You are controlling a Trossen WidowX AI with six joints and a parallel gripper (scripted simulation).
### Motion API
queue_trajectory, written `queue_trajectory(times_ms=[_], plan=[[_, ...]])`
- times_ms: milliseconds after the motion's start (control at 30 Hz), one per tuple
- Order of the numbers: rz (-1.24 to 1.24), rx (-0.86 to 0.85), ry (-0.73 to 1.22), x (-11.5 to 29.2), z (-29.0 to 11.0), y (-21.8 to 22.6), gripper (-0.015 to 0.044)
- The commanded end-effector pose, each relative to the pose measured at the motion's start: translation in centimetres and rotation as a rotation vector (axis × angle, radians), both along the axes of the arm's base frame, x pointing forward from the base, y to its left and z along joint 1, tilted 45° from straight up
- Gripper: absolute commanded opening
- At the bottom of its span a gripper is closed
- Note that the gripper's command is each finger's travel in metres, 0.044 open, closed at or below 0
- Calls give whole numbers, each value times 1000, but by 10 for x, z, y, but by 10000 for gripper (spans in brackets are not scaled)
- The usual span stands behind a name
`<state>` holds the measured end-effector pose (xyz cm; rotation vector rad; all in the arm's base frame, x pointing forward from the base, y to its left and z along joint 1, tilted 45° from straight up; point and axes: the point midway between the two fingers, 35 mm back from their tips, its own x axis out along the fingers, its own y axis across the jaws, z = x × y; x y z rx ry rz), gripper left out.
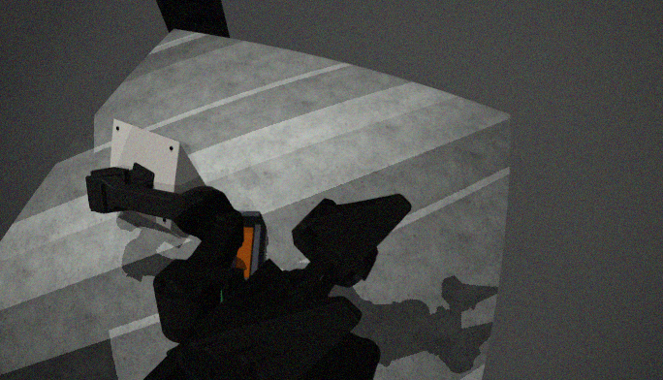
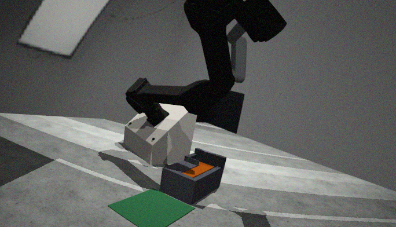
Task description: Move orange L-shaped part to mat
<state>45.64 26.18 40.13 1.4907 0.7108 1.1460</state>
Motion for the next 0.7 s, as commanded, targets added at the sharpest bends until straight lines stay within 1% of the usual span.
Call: queue_trajectory(times_ms=[0, 133, 233, 267, 367, 500, 533, 667], plan=[[2, 5, -14, -4, 4, 2, 374], [15, 38, -69, -27, 29, 10, 269], [61, 78, -128, -59, 55, 23, 190], [48, 90, -154, -63, 62, 21, 180], [94, 131, -178, -87, 80, 29, 180], [158, 233, -254, -146, 118, 40, 180], [147, 263, -301, -160, 134, 32, 180], [231, 383, -365, -222, 169, 29, 180]])
